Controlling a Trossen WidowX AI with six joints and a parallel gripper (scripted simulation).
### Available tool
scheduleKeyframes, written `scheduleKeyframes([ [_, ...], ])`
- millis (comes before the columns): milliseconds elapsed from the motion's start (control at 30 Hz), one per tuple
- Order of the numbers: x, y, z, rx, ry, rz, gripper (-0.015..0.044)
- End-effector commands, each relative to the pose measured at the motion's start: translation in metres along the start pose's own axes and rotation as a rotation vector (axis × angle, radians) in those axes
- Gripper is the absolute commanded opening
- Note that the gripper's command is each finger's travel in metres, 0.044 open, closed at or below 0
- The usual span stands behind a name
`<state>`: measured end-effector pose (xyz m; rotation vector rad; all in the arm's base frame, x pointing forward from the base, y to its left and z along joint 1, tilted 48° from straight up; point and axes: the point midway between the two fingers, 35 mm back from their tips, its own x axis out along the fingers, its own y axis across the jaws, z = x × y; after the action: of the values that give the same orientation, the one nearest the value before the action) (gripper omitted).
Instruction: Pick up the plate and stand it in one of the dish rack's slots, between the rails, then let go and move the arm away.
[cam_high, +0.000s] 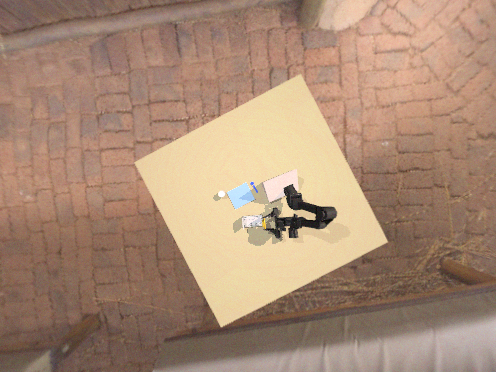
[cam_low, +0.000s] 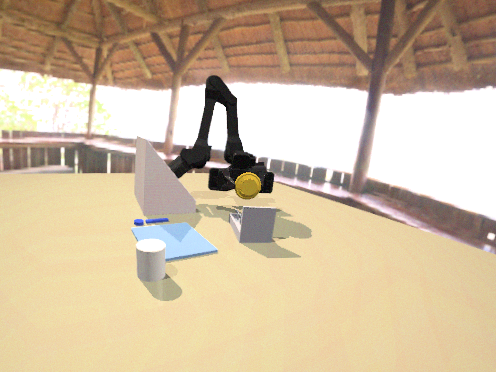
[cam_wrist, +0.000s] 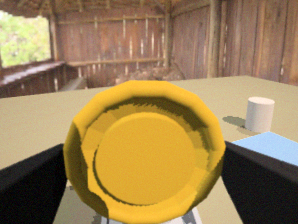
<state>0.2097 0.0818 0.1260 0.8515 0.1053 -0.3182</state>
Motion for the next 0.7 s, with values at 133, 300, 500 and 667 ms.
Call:
scheduleKeyframes([
  [133,0.007,-0.002,-0.012,-0.008,-0.001,-0.003,0.0000],
  [300,0.012,-0.002,-0.018,-0.005,-0.001,-0.002,0.0000],
  [500,0.020,-0.004,-0.023,0.001,-0.003,-0.001,0.0000],
  [667,0.025,-0.004,-0.024,0.004,-0.005,0.002,0.0000],
])
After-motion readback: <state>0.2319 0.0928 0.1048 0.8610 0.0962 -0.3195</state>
